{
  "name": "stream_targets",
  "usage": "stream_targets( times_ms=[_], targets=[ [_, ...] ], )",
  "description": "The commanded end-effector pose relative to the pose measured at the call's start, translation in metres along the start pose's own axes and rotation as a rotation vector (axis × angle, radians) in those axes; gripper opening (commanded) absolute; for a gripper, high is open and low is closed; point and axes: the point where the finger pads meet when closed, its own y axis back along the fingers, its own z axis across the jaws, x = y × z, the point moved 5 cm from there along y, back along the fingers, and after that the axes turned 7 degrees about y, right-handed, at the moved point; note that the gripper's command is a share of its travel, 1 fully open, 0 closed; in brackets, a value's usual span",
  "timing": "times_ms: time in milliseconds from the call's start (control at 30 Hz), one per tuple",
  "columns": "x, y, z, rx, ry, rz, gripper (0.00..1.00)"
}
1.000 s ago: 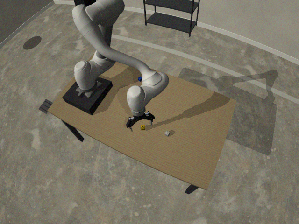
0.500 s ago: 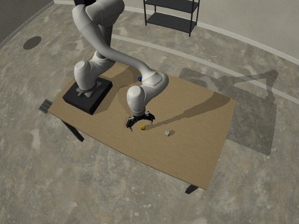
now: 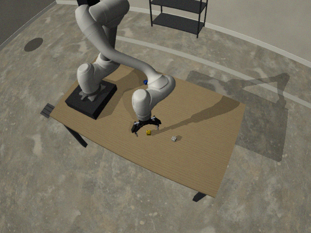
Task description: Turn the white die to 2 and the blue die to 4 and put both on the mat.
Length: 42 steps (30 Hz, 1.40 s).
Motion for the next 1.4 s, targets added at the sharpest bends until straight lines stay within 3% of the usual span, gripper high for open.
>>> stream_targets(
  times_ms=[0,1033,1367],
  targets=[
    [0.002,-0.003,0.002,-0.003,0.002,0.005,1.0],
    [0.002,-0.003,0.003,-0.003,0.002,0.005,1.0],
    [-0.027,-0.003,0.036,-0.003,0.002,0.005,1.0]
  ],
)
